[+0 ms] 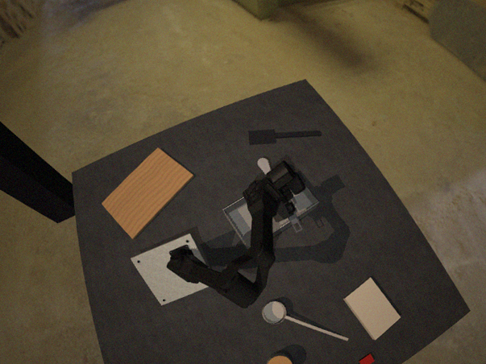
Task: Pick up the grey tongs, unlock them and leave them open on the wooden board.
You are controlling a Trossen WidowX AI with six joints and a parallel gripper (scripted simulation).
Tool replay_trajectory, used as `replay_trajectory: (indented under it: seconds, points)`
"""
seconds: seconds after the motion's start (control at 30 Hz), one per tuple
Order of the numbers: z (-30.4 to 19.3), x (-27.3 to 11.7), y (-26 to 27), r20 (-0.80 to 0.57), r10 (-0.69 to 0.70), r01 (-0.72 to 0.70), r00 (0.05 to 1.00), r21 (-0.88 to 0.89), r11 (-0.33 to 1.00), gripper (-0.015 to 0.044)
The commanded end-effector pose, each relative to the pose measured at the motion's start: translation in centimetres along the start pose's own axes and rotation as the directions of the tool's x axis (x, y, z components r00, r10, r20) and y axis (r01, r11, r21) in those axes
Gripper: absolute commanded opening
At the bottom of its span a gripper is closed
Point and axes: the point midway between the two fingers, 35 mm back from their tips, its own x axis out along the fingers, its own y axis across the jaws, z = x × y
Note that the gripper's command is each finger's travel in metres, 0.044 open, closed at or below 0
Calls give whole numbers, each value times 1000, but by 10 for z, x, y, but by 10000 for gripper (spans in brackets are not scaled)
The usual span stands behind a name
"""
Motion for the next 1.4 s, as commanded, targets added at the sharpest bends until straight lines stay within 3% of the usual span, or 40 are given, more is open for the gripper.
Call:
replay_trajectory:
  seconds: [0.0,0.33,1.37]
  points:
    - [2,-4,1,8,-6,6,1000,2,1000,-150]
    - [0,-2,1,0,-36,36,999,0,999,-150]
    - [-2,-4,-11,-8,-446,446,895,2,895,-150]
